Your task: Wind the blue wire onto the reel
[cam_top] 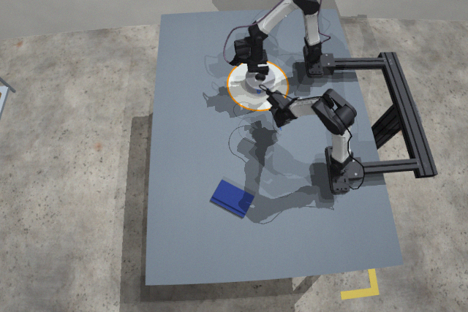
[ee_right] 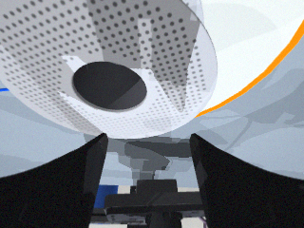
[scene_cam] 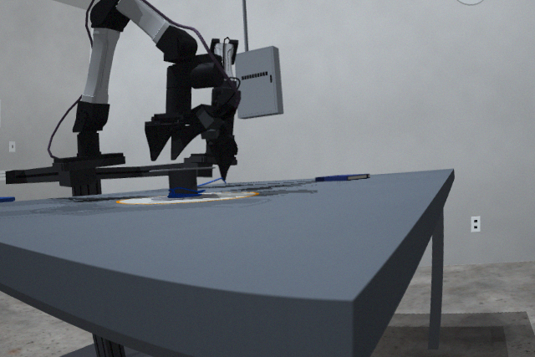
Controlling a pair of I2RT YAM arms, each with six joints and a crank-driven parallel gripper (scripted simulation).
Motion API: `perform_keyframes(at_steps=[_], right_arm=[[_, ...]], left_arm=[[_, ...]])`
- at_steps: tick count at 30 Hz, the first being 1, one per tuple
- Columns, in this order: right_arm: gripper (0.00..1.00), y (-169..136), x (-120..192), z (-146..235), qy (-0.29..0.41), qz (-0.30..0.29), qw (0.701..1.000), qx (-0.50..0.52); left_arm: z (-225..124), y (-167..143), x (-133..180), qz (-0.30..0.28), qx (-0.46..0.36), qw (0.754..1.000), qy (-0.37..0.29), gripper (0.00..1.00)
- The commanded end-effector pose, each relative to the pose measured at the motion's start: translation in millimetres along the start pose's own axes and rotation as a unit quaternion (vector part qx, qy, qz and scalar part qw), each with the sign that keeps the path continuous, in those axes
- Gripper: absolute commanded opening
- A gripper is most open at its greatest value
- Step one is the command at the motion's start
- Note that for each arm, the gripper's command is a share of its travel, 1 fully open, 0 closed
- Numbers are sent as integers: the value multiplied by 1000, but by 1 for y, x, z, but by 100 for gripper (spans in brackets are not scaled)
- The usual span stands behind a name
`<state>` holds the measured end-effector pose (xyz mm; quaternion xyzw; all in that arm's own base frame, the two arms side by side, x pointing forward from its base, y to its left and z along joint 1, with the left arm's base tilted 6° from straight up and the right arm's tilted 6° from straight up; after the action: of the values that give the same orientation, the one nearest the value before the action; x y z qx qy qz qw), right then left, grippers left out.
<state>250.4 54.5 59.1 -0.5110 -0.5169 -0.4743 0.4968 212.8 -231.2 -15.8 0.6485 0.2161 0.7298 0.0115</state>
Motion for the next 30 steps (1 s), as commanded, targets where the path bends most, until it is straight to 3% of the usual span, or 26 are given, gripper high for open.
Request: perform_keyframes(at_steps=[1, 5, 7, 8, 13, 21, 30], right_arm=[[77, -13, 7, 11, 6, -17, 985, -171], [77, -20, 5, 18, 9, -11, 958, -285], [77, -20, 5, 18, 9, -11, 958, -285], [77, -20, 5, 19, 11, -9, 935, -354], [77, -23, 3, 22, 14, -11, 874, -485], [77, -25, 2, 23, 20, -35, 750, -661], [77, -21, 0, 24, 20, -35, 750, -661]], left_arm=[[2, 10, 2, -12, -7, 1000, 0, 0], [2, 11, 2, -12, -7, 1000, 0, 0], [2, 11, 2, -12, -7, 1000, 0, 0], [3, 11, 2, -12, -7, 1000, 0, 0], [3, 12, 3, -12, -7, 1000, 0, 0], [4, 14, 4, -12, -5, 1000, 0, 0], [5, 14, 4, -12, -6, 1000, 0, 0]])
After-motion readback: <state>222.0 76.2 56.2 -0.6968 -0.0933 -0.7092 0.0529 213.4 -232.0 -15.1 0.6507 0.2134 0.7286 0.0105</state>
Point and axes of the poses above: on each arm, the point where the finger pads meet when closed, its own x axis back along the fingers, its own z axis across the jaws, y = z × x, the point moved 6 cm from there along x, back along the fingers, and after that the axes turned 4 degrees about -x, right-handed, at the moved point
